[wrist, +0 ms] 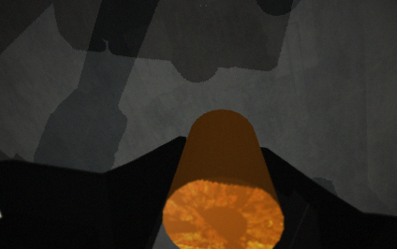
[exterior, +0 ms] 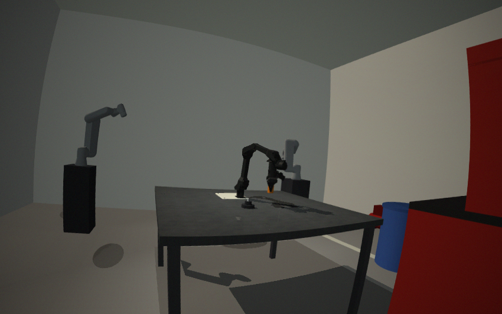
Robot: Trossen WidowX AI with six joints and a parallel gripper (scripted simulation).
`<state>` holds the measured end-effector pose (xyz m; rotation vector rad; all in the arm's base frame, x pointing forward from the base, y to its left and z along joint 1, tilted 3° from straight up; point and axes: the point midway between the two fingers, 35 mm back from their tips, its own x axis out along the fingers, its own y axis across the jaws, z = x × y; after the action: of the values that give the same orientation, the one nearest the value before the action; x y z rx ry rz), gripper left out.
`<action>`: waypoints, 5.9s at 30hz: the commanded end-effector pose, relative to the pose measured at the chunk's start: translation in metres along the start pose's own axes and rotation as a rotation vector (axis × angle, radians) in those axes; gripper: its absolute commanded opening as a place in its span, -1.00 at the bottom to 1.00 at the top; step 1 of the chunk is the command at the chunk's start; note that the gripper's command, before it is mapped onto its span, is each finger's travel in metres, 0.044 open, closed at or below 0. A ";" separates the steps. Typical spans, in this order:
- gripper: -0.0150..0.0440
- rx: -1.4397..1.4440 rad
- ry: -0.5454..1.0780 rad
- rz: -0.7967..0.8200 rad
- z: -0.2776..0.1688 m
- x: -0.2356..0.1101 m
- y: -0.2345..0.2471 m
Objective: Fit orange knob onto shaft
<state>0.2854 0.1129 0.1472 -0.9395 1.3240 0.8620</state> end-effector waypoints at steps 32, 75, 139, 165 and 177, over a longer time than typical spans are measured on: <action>-0.49 0.026 0.007 -0.010 -0.036 -0.032 -0.039; -0.49 0.006 0.010 -0.015 -0.141 0.004 -0.108; -0.49 1.456 -0.003 -0.021 -0.146 0.006 -0.111; -0.49 2.096 -0.010 -0.021 -0.145 0.005 -0.112; -0.49 2.383 -0.014 -0.020 -0.146 0.006 -0.110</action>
<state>0.3295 -0.0650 0.1464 0.8808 1.3045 -0.8627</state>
